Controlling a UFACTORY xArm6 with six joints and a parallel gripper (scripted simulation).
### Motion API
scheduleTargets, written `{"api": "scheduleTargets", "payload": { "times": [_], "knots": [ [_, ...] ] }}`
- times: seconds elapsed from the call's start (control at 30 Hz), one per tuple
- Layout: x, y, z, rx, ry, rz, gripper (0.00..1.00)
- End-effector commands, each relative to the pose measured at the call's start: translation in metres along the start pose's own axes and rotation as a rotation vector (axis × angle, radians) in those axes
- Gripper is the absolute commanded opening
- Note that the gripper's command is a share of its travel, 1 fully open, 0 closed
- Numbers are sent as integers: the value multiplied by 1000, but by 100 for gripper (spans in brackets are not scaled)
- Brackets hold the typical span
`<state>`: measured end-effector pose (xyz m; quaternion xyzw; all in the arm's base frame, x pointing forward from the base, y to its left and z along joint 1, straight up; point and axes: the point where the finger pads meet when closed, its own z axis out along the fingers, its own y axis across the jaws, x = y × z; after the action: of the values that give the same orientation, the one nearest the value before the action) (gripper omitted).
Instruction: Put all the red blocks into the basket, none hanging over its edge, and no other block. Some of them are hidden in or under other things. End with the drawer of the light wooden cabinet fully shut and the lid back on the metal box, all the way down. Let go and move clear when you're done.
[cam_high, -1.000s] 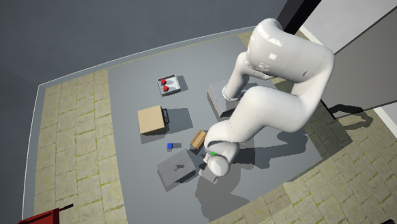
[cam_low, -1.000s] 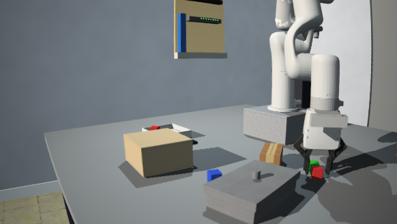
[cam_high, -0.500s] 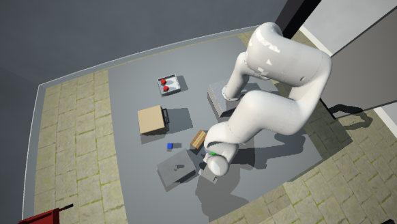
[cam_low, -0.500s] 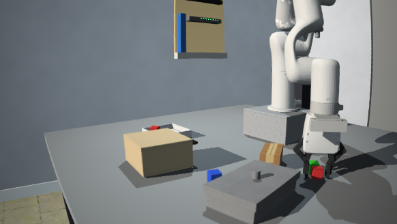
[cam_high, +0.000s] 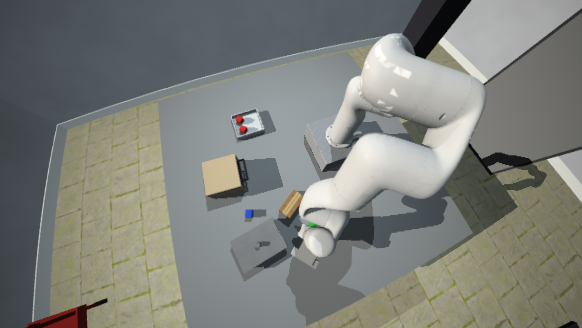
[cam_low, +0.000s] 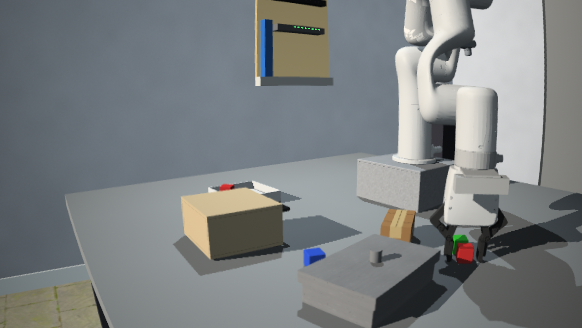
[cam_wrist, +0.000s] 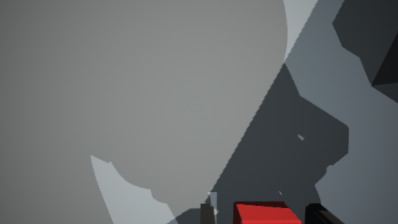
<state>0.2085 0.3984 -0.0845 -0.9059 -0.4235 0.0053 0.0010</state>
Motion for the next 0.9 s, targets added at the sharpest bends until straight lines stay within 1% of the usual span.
{"api": "scheduleTargets", "payload": {
  "times": [0.0,0.13,0.17,0.87],
  "knots": [
    [2,0,-1,1,4,0,60],
    [2,0,-1,1,4,0,60],
    [2,0,-1,1,4,0,0],
    [2,0,-1,1,4,0,0]
  ]
}}
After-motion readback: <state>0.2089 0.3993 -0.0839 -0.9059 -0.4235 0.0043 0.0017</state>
